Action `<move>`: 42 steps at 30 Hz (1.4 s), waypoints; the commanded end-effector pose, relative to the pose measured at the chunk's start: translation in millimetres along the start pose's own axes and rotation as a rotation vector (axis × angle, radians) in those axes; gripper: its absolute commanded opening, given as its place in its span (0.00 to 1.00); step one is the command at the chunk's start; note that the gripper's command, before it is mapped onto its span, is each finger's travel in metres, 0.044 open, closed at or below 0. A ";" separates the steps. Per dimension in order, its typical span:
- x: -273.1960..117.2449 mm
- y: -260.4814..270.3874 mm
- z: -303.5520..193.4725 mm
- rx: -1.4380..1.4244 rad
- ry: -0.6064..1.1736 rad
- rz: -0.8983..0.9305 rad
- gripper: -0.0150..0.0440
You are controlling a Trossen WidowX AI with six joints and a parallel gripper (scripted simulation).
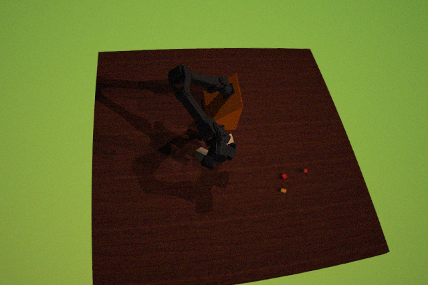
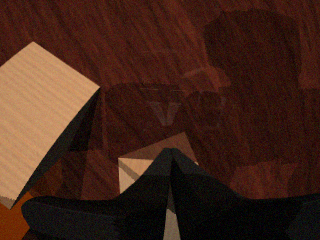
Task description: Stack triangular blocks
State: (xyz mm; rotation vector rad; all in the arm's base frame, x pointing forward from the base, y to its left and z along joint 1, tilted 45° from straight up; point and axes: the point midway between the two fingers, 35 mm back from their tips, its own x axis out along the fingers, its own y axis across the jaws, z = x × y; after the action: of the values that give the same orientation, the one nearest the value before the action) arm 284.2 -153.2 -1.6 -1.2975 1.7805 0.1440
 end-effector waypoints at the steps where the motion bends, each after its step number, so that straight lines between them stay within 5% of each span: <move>1: 5.9 3.1 -1.4 -0.007 0.007 0.010 0.25; 25: -2.7 -0.9 -32.6 -0.007 0.007 0.010 0.25; 31: -78.3 -2.4 -25.5 -0.011 0.001 0.009 0.25; 34: -81.3 -2.2 -25.7 -0.011 0.001 0.009 0.25; 42: -74.9 -5.0 -22.6 -0.069 -0.014 -0.003 0.61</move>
State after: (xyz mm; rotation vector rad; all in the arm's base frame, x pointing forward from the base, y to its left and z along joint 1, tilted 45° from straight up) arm 279.0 -114.6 65.1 -1.3157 1.7709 0.1772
